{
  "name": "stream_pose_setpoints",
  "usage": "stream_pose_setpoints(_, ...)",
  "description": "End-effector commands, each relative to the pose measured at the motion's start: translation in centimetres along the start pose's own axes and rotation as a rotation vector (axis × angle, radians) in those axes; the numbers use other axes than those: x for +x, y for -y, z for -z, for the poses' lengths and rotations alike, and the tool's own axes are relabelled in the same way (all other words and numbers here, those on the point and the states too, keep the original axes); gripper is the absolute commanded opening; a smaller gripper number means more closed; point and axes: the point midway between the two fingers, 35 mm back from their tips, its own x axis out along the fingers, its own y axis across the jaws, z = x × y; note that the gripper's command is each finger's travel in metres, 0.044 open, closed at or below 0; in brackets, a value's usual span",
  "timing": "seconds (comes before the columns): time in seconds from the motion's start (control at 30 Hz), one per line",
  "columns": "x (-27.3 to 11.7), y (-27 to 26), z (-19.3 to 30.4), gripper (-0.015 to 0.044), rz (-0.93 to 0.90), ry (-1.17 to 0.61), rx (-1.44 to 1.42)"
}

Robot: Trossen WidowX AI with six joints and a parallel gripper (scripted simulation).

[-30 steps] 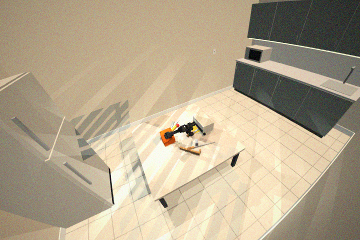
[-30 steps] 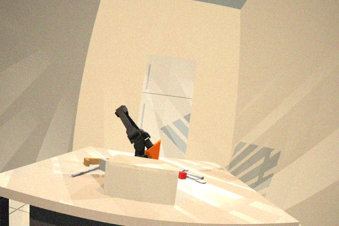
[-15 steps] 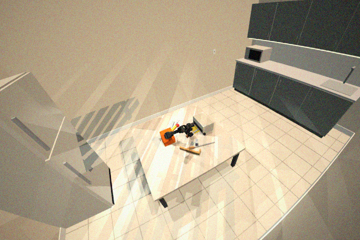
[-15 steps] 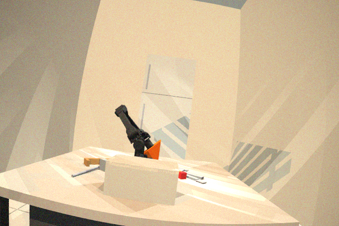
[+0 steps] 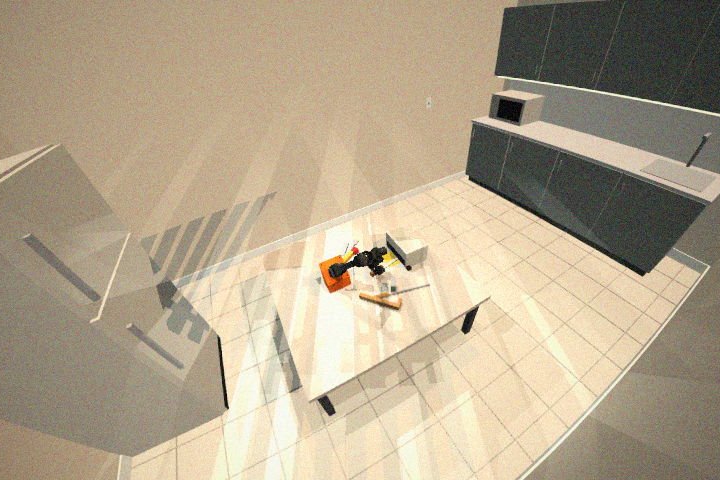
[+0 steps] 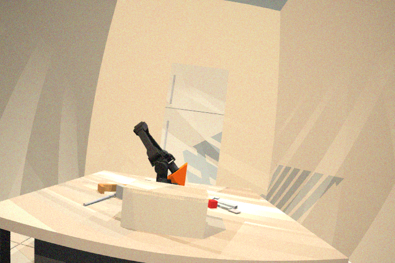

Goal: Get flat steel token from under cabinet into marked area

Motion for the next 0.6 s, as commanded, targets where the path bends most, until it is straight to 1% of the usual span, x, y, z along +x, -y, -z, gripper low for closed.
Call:
stream_pose_setpoints(0.0,0.1,0.0,0.7,0.0,0.0,-0.004,-0.006)
stream_pose_setpoints(0.57,0.1,0.1,2.6,0.0,0.0,-0.005,-0.007)
